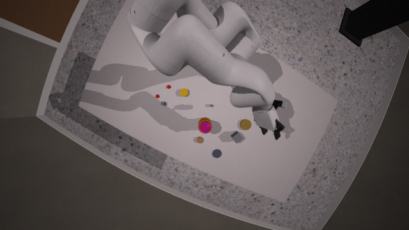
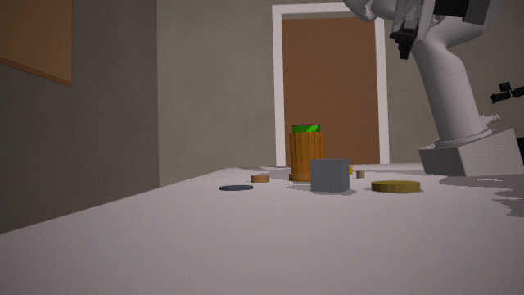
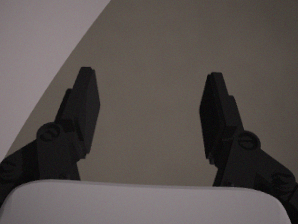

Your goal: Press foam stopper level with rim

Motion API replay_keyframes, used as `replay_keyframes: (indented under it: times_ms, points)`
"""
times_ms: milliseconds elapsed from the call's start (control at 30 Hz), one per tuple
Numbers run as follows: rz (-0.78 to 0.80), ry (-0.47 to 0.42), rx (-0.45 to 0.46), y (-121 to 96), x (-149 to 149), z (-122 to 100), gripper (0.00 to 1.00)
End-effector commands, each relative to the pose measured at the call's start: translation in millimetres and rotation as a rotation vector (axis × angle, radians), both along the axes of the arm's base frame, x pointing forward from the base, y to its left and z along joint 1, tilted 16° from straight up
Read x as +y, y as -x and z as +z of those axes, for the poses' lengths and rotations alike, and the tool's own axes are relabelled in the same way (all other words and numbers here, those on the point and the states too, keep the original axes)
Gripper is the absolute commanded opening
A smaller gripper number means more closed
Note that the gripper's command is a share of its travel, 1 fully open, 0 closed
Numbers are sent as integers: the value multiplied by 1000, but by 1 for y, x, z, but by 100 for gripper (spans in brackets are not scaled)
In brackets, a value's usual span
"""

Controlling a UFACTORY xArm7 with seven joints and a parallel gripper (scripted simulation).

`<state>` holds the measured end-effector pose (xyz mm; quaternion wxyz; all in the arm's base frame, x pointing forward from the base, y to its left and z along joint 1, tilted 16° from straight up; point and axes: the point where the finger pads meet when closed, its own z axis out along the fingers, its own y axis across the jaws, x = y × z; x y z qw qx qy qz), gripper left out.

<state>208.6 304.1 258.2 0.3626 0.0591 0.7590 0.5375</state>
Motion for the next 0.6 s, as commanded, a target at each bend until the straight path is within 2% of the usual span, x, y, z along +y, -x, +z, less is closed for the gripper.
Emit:
replay_keyframes:
  times_ms: [0,267,300,400,467,533,567]
  points:
    - [-3,17,7,-3,-4,0,0]
    - [-10,150,75,-20,-36,-9,0]
    - [-12,190,95,-25,-46,-12,0]
    - [-12,190,95,-25,-46,-12,0]
    - [-16,279,146,-35,-69,-17,0]
    - [-16,279,146,-35,-69,-17,0]
    - [-17,331,178,-41,-83,-21,0]
